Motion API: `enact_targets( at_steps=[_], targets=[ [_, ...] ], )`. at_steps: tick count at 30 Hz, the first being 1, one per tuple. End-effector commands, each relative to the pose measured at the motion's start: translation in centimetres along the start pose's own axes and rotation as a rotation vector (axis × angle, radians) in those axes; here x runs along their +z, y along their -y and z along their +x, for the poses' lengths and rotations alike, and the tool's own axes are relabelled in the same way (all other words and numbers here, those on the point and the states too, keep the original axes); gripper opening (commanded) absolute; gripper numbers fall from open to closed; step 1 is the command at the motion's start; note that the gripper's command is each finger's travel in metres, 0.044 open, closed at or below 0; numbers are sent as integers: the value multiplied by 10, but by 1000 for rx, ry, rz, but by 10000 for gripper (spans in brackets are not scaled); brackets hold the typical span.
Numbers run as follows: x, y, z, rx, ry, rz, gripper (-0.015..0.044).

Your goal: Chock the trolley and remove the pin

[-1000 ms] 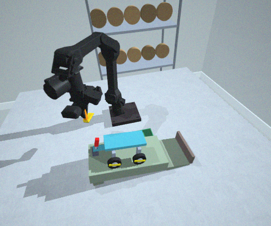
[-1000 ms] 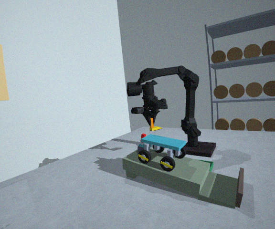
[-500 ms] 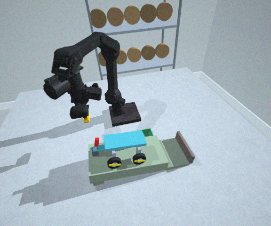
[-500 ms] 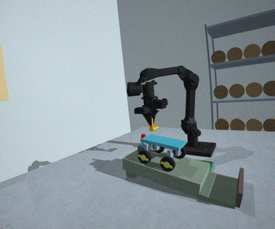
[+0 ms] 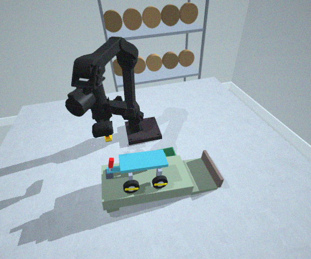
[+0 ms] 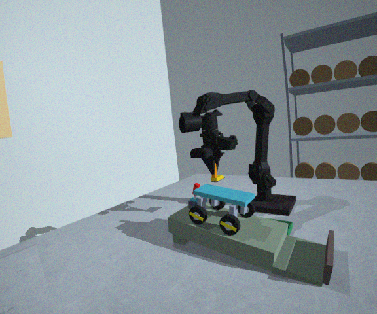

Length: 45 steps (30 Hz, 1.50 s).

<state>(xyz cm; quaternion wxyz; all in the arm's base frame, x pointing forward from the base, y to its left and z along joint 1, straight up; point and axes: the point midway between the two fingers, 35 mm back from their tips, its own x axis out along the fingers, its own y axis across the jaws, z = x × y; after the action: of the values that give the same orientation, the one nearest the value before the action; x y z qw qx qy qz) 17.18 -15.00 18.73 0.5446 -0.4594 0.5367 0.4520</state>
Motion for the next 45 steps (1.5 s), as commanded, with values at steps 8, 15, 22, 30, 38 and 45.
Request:
enact_targets(
  at_steps=[8, 15, 22, 30, 38, 45],
  targets=[
    [37, 9, 3, -5, -4, 5, 0],
    [60, 16, 5, -5, -2, 5, 0],
    [84, 22, 6, -6, 0, 5, 0],
    [112, 28, 8, -6, 2, 5, 0],
    [139, 33, 9, -7, 5, 5, 0],
    [165, 37, 11, -7, 7, 5, 0]
  ],
)
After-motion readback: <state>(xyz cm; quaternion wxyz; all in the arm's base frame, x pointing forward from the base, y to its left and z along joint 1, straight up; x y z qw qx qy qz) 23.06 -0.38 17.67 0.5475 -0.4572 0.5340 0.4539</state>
